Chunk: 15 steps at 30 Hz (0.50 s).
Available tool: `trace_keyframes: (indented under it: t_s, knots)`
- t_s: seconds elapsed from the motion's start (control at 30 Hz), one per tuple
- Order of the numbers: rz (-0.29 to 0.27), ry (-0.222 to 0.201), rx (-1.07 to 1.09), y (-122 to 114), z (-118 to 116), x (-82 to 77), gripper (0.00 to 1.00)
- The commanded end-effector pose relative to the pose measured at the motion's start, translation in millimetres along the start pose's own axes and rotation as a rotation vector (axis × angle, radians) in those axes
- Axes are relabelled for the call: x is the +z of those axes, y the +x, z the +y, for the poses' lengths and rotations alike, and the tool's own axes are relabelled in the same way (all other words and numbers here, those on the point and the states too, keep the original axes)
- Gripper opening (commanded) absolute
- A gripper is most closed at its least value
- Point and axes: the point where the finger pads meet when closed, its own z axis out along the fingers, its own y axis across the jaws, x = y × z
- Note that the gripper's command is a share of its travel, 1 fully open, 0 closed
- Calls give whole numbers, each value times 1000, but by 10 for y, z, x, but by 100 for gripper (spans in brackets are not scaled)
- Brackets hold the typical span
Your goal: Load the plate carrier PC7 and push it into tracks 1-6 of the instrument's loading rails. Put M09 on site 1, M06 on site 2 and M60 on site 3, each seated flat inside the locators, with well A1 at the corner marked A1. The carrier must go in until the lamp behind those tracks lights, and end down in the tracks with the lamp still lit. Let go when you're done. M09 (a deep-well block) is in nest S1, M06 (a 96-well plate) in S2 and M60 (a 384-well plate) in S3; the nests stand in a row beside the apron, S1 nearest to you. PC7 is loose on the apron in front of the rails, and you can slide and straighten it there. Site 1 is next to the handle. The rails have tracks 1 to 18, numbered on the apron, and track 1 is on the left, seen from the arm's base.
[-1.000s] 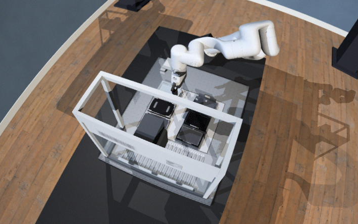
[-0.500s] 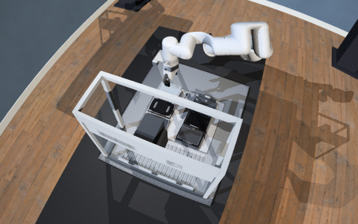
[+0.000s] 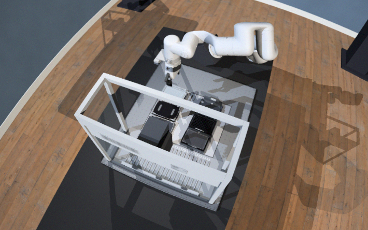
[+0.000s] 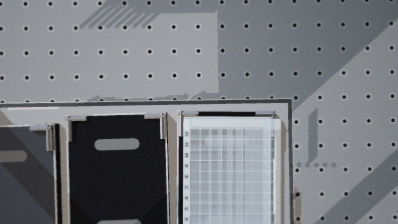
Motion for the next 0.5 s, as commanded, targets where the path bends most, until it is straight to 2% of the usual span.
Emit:
trace_keyframes:
  t_s: [0.0, 0.47]
  knots:
    - [4, 3, 1, 14, -5, -21, 100]
    - [4, 3, 1, 14, -5, 179, 100]
